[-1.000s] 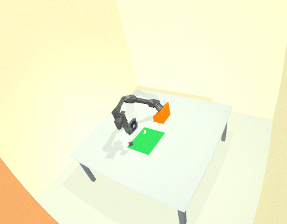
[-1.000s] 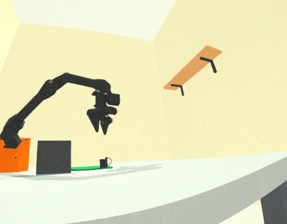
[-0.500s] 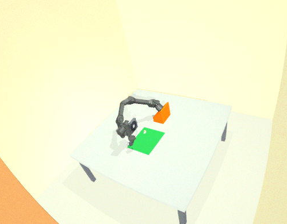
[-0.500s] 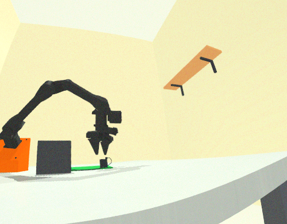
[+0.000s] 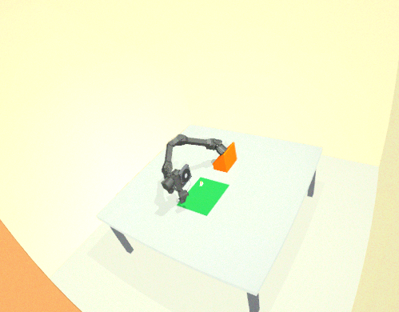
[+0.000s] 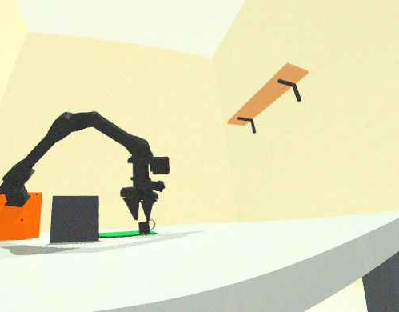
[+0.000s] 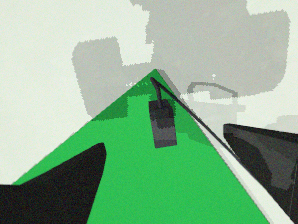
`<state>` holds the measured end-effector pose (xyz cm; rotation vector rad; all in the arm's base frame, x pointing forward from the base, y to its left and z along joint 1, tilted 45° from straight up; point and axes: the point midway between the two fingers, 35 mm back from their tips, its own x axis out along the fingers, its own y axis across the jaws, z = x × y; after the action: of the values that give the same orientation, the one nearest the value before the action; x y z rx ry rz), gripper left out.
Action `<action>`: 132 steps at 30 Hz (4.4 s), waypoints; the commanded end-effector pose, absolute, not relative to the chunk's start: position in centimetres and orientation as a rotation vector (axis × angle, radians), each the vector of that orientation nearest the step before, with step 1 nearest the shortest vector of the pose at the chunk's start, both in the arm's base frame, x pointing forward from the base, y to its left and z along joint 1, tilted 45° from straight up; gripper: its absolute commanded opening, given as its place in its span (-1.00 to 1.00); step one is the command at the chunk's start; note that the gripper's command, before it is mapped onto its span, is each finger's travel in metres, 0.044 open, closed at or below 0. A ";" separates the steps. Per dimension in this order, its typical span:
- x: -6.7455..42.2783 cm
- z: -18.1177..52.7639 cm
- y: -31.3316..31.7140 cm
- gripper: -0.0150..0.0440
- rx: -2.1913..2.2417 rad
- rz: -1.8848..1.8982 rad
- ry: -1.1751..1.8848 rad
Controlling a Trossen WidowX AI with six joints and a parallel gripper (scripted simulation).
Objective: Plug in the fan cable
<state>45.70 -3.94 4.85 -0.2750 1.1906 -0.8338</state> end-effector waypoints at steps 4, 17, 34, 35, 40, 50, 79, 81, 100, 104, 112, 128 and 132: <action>45.8 3.8 -5.0 1.00 -0.285 -0.835 1.197; 45.9 2.4 -6.4 1.00 -0.286 -0.837 1.196; 45.9 2.6 -6.3 0.02 -0.277 -0.837 1.192; 45.9 2.6 -6.3 -0.07 -0.277 -0.837 1.192; 45.9 2.6 -6.3 -0.49 -0.277 -0.837 1.192; 45.4 6.1 -2.7 -0.49 -0.284 -0.835 1.197; 27.9 3.9 -3.5 -0.49 -0.948 -0.298 1.506; 26.3 3.5 -3.8 -0.49 -0.998 -0.251 1.524; 25.3 3.6 -3.9 -0.49 -1.020 -0.231 1.532; 25.3 3.6 -3.9 -0.49 -1.020 -0.231 1.532; 25.1 3.7 -4.0 -0.49 -1.020 -0.230 1.532; 25.3 2.1 -5.6 -0.49 -1.023 -0.230 1.532; 25.3 2.1 -5.6 -0.49 -1.023 -0.230 1.532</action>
<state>25.33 -5.39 2.35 -1.0138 1.5268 -0.2327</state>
